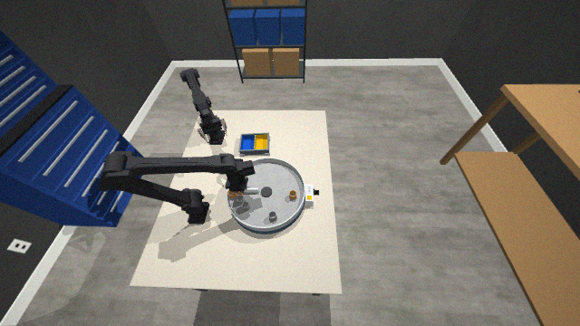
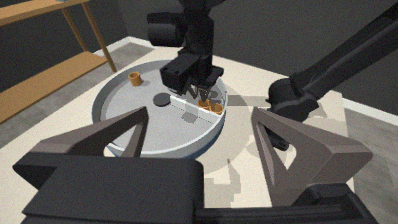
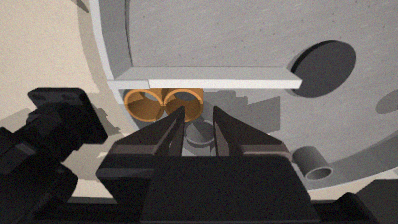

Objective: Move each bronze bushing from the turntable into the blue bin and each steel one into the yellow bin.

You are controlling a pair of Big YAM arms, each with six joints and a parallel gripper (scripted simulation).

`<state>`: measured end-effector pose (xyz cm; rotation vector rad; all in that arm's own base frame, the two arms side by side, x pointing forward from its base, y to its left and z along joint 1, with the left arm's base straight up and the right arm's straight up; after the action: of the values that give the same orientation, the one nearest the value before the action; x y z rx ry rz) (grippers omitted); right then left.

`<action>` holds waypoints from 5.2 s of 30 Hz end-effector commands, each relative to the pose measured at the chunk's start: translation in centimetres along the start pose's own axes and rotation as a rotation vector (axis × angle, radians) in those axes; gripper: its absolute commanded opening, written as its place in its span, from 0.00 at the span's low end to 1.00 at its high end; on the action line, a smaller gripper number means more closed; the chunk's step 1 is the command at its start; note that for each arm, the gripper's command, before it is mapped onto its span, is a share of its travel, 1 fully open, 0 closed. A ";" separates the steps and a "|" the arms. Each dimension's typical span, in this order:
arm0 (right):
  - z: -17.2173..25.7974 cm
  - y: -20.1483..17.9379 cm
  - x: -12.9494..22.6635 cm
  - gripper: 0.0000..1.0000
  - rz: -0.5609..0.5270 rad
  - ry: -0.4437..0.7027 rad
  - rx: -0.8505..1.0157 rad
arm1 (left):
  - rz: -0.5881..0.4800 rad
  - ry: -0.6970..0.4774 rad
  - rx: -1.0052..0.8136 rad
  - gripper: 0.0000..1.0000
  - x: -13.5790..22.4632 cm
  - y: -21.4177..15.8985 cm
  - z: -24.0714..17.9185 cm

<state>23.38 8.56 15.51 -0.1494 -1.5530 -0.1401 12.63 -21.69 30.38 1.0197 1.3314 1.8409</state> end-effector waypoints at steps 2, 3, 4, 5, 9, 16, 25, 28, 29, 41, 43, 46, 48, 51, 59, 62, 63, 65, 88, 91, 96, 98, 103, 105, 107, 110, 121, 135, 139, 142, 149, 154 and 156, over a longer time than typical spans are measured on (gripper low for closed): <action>-0.1 0.5 -0.3 0.29 -0.007 -0.016 0.024 | -0.035 0.009 0.000 1.00 0.4 1.6 0.4; -0.1 0.5 -0.6 0.29 -0.003 -0.009 0.023 | -0.035 0.009 0.000 1.00 0.4 1.6 0.4; -0.5 0.7 -0.4 0.29 -0.009 -0.018 0.018 | -0.035 0.009 0.000 1.00 0.4 1.6 0.4; -0.6 0.8 -0.5 0.29 -0.010 -0.020 0.018 | -0.035 0.009 0.000 1.00 0.4 1.6 0.4; -0.2 0.5 -1.6 0.29 -0.003 -0.008 0.018 | -0.035 0.009 0.000 1.00 0.4 1.6 0.4; -0.7 0.9 -1.5 0.21 -0.017 -0.032 0.018 | -0.035 0.009 0.000 1.00 0.4 1.6 0.4; -0.7 0.5 -1.4 0.04 -0.017 -0.028 0.007 | -0.035 0.009 0.000 1.00 0.4 1.6 0.4; -1.2 0.8 0.1 0.00 -0.030 -0.052 0.015 | -0.035 0.009 0.000 1.00 0.4 1.6 0.4; -1.2 0.8 0.5 0.00 -0.031 -0.052 0.015 | -0.035 0.009 0.000 1.00 0.4 1.6 0.4; -0.8 0.5 8.9 0.00 -0.033 -0.057 0.014 | -0.035 0.009 0.000 1.00 0.4 1.6 0.4; -0.9 0.6 9.0 0.00 -0.027 -0.046 0.014 | -0.035 0.009 0.000 1.00 0.4 1.6 0.4; -1.1 1.3 8.8 0.00 -0.028 -0.045 -0.007 | -0.039 0.009 0.001 1.00 0.6 1.7 0.4; -1.4 2.3 9.0 0.00 -0.031 -0.045 -0.040 | -0.040 0.010 0.018 1.00 1.1 3.0 0.6; -1.7 3.2 9.1 0.00 -0.038 -0.051 -0.057 | -0.027 0.002 0.022 1.00 1.3 3.0 0.4; -1.0 18.5 8.9 0.00 -0.052 -0.040 -0.102 | 0.372 0.011 0.031 1.00 5.5 0.3 1.5; 1.0 23.8 8.2 0.00 -0.055 -0.035 -0.087 | 0.536 0.003 0.024 1.00 8.2 -0.7 1.8; 1.8 25.3 7.9 0.00 -0.056 -0.034 -0.082 | 0.569 0.025 0.030 1.00 9.2 -0.6 2.3; 3.9 28.5 7.2 0.00 -0.049 -0.027 -0.068 | 0.607 0.107 0.091 1.00 11.6 1.2 3.8; 9.4 35.5 5.6 0.00 -0.062 -0.025 0.003 | 0.553 0.458 0.261 1.00 22.3 11.8 7.0; 9.4 35.5 5.6 0.00 -0.062 -0.025 0.003 | 0.554 0.468 0.269 1.00 22.4 12.0 7.0; 9.4 35.5 5.6 0.00 -0.062 -0.025 0.003 | 0.541 0.476 0.268 1.00 22.7 12.2 6.8; 8.6 35.8 5.1 0.00 -0.033 -0.020 -0.008 | 0.541 0.476 0.268 1.00 22.7 12.2 6.8; 8.7 35.3 6.5 0.00 -0.059 -0.027 -0.021 | 0.541 0.476 0.268 1.00 22.7 12.2 6.8; 9.6 35.8 6.1 0.00 -0.092 -0.046 -0.012 | 0.541 0.476 0.268 1.00 22.7 12.2 6.8; 10.2 35.2 4.6 0.00 -0.091 -0.066 -0.012 | 0.541 0.476 0.268 1.00 22.7 12.2 6.8; 10.6 35.0 3.4 0.00 -0.132 -0.132 -0.012 | 0.541 0.476 0.268 1.00 22.7 12.2 6.8; 10.0 35.5 3.5 0.00 -0.157 -0.177 -0.004 | 0.541 0.476 0.268 1.00 22.7 12.2 6.8; 10.2 34.7 -0.8 0.00 -0.101 -0.164 -0.012 | 0.541 0.476 0.268 1.00 22.7 12.2 6.8; 10.2 34.6 -2.3 0.00 -0.098 -0.164 -0.010 | 0.541 0.476 0.268 1.00 22.7 12.2 6.8; 10.4 34.5 -3.8 0.00 -0.093 -0.163 -0.007 | 0.541 0.476 0.268 1.00 22.7 12.2 6.8; 10.7 34.7 -4.8 0.00 -0.112 -0.166 -0.001 | 0.548 0.469 0.275 1.00 22.3 11.6 6.9; 10.6 35.3 -4.5 0.00 -0.128 -0.169 0.000 | 0.548 0.469 0.275 1.00 22.3 11.6 6.9; 10.7 35.2 -4.5 0.00 -0.121 -0.168 0.000 | 0.548 0.469 0.275 1.00 22.3 11.6 6.9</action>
<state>19.30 43.79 9.37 -0.1032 -1.7131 -0.1888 7.15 -3.18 46.56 1.2700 1.7338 2.4703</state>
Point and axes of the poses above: on each arm, the point where the finger pads meet when closed, its own x axis back along the fingers, its own z axis across the jaws, y = z × x, the point moved 5 cm from there along x, back along the fingers, and after that the axes turned 11 degrees about -x, right-handed, at the moved point
